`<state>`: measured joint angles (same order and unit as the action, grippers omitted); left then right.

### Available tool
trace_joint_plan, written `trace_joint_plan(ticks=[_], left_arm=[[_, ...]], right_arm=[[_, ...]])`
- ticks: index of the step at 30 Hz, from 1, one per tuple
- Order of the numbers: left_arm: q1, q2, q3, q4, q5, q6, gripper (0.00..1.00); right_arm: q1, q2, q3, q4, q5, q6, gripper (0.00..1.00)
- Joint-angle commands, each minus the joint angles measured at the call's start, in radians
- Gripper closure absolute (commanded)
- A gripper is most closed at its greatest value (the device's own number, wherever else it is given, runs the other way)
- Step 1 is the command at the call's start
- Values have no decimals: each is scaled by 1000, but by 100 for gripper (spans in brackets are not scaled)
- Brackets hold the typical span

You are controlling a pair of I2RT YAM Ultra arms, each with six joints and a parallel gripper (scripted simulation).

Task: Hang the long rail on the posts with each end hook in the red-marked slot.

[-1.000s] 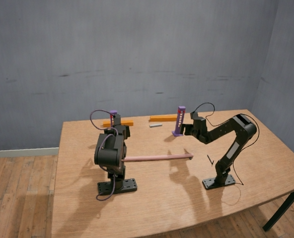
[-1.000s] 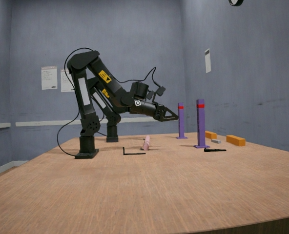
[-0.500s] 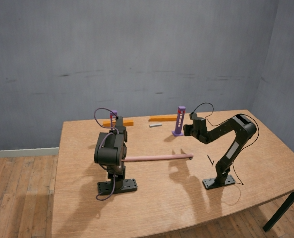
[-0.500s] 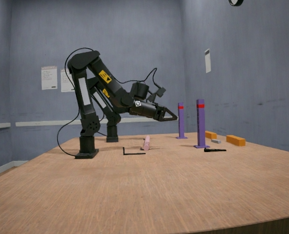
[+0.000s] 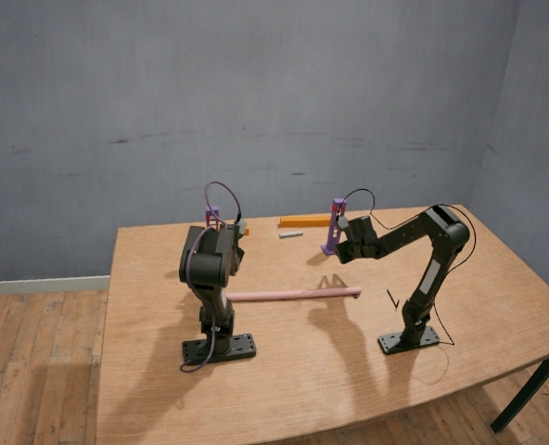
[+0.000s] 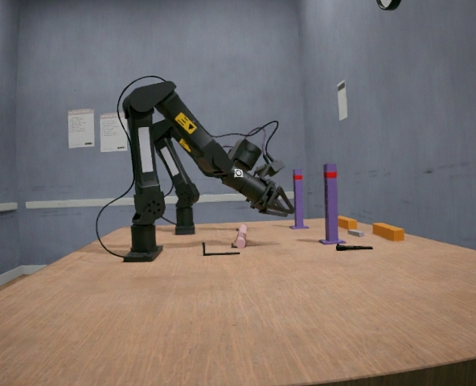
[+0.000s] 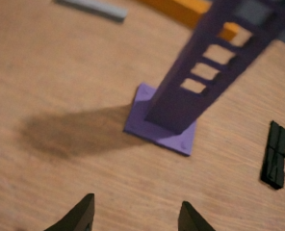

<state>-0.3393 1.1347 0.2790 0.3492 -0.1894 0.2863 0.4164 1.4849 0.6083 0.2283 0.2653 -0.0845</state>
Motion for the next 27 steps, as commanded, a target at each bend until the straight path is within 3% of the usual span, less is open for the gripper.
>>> trace_joint_plan(ticks=[1,7,27], left_arm=[[-10,39,82,-182,45,116,52],[-11,90,157,-310,70,200,52],[-25,367,530,-968,197,670,52]], right_arm=[[-2,24,87,-148,-45,-110,52],[-6,62,155,-273,-78,-193,52],[-13,265,501,-929,-253,-641,52]])
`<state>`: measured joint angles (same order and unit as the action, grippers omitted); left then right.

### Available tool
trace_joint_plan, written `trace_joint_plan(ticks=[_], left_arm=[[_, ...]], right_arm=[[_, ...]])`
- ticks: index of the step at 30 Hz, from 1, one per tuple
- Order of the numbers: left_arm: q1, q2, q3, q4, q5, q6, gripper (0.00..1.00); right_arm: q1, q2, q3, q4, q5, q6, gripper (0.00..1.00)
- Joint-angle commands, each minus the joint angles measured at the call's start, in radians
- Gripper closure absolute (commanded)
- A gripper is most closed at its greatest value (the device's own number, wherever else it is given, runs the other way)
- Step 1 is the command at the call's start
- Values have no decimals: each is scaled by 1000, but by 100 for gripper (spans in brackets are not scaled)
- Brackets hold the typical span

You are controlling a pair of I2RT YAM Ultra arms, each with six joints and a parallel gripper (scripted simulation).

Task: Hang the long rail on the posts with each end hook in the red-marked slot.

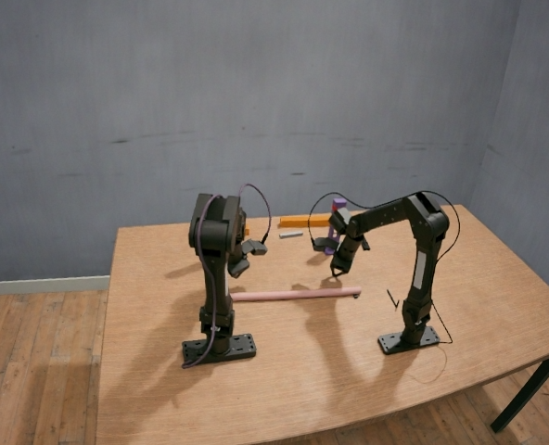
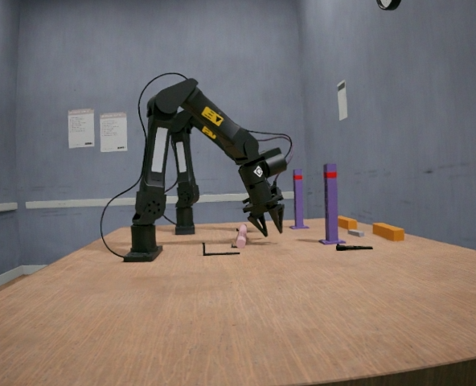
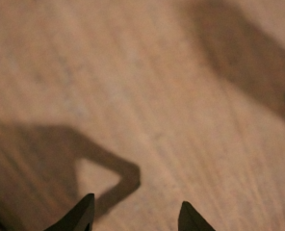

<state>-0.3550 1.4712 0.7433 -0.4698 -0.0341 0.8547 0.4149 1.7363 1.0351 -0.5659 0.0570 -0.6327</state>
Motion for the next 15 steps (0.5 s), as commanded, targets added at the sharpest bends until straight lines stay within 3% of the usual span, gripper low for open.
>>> trace_joint_plan(ticks=[1,15], left_arm=[[-10,45,87,-187,50,130,52],[-20,239,344,-608,128,425,52]], right_arm=[[-12,24,94,-172,-56,-120,52],[-14,169,328,-569,-159,-383,52]])
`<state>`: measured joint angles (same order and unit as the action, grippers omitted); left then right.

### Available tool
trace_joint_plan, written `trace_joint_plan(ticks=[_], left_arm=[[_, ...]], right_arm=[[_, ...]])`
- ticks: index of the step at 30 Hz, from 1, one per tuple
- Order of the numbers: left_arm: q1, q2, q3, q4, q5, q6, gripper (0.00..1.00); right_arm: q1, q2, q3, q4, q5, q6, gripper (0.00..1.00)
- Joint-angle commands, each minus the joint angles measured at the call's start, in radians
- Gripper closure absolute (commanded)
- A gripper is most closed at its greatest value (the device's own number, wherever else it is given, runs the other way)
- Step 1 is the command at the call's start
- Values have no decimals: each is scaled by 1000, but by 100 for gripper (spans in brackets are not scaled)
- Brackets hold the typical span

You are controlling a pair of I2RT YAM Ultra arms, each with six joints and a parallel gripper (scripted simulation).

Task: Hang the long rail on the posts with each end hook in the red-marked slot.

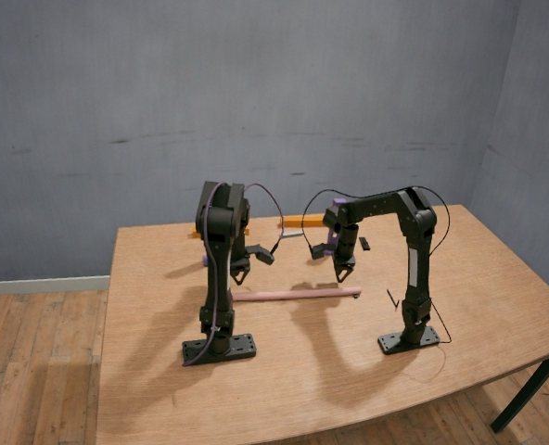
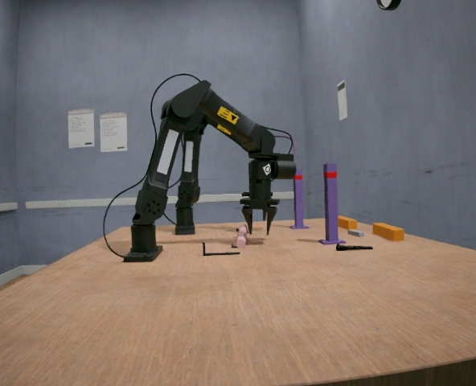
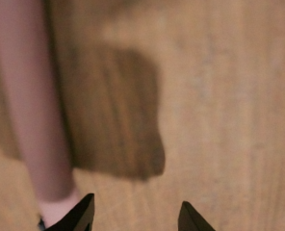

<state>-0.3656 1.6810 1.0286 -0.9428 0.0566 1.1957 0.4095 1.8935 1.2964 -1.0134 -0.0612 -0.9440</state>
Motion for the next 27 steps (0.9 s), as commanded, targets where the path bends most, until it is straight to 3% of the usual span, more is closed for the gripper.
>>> trace_joint_plan(ticks=[1,8,18,27], left_arm=[[-10,42,76,-165,43,105,52],[-3,151,151,-306,23,168,52],[-4,159,151,-286,30,159,52],[-20,171,84,-226,33,150,52]], right_arm=[[2,20,80,-151,-52,-83,52],[66,60,112,-230,-73,-111,52],[63,53,114,-227,-71,-109,52],[79,75,88,-185,-82,-100,52]])
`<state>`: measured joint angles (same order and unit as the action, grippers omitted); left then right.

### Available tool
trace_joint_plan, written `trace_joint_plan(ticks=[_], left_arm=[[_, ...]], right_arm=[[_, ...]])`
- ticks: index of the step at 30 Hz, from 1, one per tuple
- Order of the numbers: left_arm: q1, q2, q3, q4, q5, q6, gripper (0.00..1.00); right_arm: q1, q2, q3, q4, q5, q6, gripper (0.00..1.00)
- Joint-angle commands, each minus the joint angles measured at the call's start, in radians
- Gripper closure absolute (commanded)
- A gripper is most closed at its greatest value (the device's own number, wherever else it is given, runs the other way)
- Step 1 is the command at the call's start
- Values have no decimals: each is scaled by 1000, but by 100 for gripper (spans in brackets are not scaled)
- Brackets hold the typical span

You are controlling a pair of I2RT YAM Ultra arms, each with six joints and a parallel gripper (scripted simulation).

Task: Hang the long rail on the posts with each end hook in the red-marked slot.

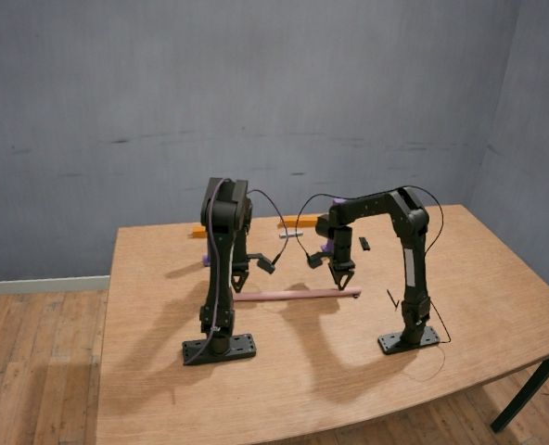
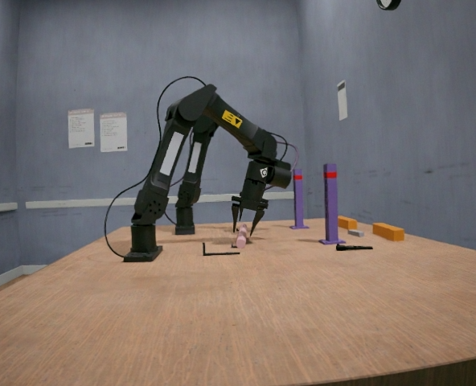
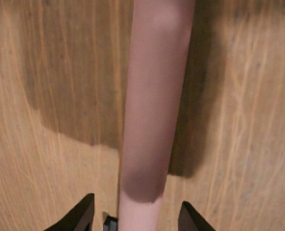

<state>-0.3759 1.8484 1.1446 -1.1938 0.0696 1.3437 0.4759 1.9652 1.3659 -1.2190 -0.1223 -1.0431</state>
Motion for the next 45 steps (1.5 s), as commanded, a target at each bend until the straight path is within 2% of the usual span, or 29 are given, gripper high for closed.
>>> trace_joint_plan(ticks=[1,18,19,23,24,26,27,29,30,32,33,43,44,45], left_arm=[[-10,5,-38,31,21,1,52],[-16,20,-102,111,23,-9,52],[-14,20,-102,111,23,-9,52],[-14,18,-102,112,23,-9,52],[-14,18,-102,112,23,-9,52],[-14,18,-102,111,23,-9,52],[-14,18,-102,107,23,-9,52],[-14,18,-102,106,23,-9,52],[-14,18,-102,106,23,-9,52],[-14,18,-102,106,23,-9,52],[-14,18,-102,106,23,-9,52],[-10,12,-91,100,14,-5,52],[-10,12,-91,100,14,-5,52],[-10,12,-91,100,14,-5,52]], right_arm=[[14,6,16,25,-21,3,52],[25,14,-64,113,-24,16,52],[25,15,-67,117,-24,15,56],[18,4,-55,102,-23,10,56],[18,4,-55,102,-23,10,61],[18,4,-55,102,-23,10,61],[18,4,-55,102,-23,10,65],[18,4,-56,102,-23,10,65],[16,2,-70,115,-23,2,69],[16,2,-70,116,-23,2,69],[16,2,-70,116,-23,2,73],[10,-1,-74,117,-22,5,82],[10,-1,-74,117,-22,5,93],[10,-1,-74,117,-22,5,100]])
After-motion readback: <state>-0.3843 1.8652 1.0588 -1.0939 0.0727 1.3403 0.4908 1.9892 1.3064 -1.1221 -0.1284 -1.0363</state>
